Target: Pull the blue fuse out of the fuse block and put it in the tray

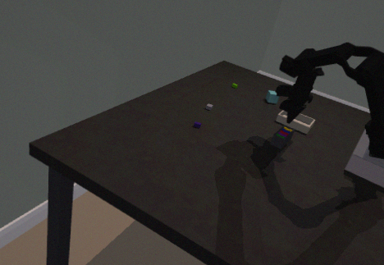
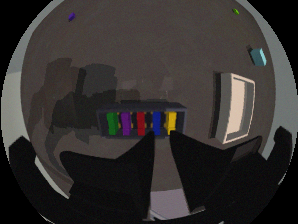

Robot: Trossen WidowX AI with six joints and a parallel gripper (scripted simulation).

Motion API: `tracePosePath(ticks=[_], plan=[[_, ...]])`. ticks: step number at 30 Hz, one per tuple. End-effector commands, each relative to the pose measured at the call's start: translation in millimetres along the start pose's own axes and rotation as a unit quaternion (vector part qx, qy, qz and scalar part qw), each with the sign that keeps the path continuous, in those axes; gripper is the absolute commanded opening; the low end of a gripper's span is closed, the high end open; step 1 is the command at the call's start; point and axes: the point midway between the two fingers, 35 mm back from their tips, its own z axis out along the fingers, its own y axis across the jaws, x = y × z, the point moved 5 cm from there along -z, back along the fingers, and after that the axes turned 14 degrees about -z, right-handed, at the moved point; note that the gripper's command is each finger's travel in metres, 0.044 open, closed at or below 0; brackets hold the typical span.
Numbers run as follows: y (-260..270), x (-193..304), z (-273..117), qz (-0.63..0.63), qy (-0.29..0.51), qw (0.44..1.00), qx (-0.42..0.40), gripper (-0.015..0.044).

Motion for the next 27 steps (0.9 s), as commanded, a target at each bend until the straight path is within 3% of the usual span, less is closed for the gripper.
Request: tracePosePath(ticks=[1,27], plan=[[1.2,1.9,6.1,0.004,0.002,1.0,-0.005,0.0073],[2.2,1.4,28.0,0.004,0.002,1.0,-0.005,0.0073]])
